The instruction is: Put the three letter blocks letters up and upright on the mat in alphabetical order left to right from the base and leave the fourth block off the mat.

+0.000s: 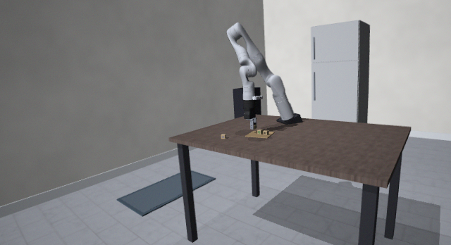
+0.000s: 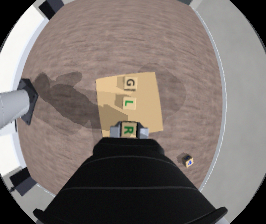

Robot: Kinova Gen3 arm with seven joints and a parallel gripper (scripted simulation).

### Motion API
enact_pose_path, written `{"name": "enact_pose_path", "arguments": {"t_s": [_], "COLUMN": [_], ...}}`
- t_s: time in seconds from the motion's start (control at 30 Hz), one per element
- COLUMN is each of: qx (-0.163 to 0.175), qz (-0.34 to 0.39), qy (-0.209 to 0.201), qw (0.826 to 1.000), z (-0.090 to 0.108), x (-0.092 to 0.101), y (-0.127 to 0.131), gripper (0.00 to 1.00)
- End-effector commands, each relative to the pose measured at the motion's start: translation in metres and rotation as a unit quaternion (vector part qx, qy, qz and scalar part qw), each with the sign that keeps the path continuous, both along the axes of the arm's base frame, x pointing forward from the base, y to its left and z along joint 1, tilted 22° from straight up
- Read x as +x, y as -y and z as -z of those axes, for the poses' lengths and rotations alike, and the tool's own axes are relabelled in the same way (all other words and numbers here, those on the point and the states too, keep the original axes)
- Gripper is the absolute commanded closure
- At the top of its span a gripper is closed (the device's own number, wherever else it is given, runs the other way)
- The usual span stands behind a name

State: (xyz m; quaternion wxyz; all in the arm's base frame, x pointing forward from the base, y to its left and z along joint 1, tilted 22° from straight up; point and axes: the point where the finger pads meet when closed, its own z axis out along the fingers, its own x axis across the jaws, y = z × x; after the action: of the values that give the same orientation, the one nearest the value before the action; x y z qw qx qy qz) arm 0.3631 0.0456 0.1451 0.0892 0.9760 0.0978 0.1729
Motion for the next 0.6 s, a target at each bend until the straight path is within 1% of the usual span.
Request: {"name": "enact_pose_path", "arguments": {"t_s": [0.0,0.27,0.57], "qx": [0.005,0.005,0.005], "qz": [-0.004,-0.004,-0.004], "qy": [-0.004,-0.004,-0.004], "qw": [1.000,1.000,1.000], "z": [0.011,0.021,0.023], "x": [0.000,0.004,0.005], "y": [-0.005,-0.004,-0.003], "gripper": [0.51,0.51,0.51]}}
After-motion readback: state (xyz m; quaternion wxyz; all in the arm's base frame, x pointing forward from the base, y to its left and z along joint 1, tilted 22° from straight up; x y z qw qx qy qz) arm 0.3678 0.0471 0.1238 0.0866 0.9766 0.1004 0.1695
